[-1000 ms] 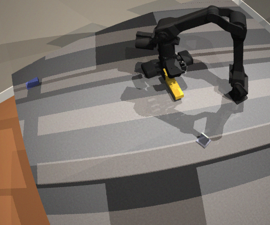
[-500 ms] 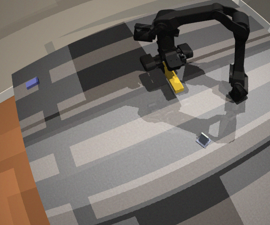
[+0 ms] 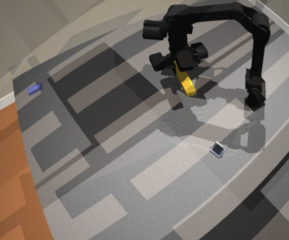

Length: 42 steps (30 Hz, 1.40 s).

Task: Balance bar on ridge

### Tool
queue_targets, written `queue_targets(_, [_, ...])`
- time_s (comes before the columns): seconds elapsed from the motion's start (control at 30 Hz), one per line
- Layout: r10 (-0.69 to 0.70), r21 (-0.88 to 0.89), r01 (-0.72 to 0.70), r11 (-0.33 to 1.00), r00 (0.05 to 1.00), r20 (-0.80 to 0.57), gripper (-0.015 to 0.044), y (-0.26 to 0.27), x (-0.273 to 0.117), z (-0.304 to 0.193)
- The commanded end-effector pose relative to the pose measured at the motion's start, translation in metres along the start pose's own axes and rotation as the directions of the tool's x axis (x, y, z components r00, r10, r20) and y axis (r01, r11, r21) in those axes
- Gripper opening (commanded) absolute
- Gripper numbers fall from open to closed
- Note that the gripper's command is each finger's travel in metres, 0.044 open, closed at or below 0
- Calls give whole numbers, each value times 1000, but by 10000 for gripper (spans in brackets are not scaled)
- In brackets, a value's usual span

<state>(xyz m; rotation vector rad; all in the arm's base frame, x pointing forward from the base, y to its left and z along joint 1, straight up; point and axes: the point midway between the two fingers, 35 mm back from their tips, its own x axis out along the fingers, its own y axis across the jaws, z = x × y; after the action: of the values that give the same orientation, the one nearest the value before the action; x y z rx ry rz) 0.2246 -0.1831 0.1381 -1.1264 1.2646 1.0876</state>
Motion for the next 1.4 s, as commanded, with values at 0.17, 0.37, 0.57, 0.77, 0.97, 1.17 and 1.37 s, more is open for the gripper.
queue_targets(0.17, [-4, 123, 4, 992, 1000, -1, 0, -11, -3, 31])
queue_targets(0.37, [-5, 216, 4, 976, 1000, 1, 0, -16, -3, 55])
queue_targets(0.57, [-5, 309, 4, 951, 1000, 4, 0, -18, -4, 79])
queue_targets(0.77, [-5, 399, 2, 917, 1000, 6, 0, -19, -4, 102])
queue_targets(0.97, [-5, 485, 0, 875, 1000, 8, 0, -17, -4, 126])
queue_targets(1.17, [-5, 567, -2, 824, 1000, 11, 0, -12, -5, 150])
queue_targets(1.37, [-4, 643, -5, 765, 1000, 13, 0, -6, -5, 173])
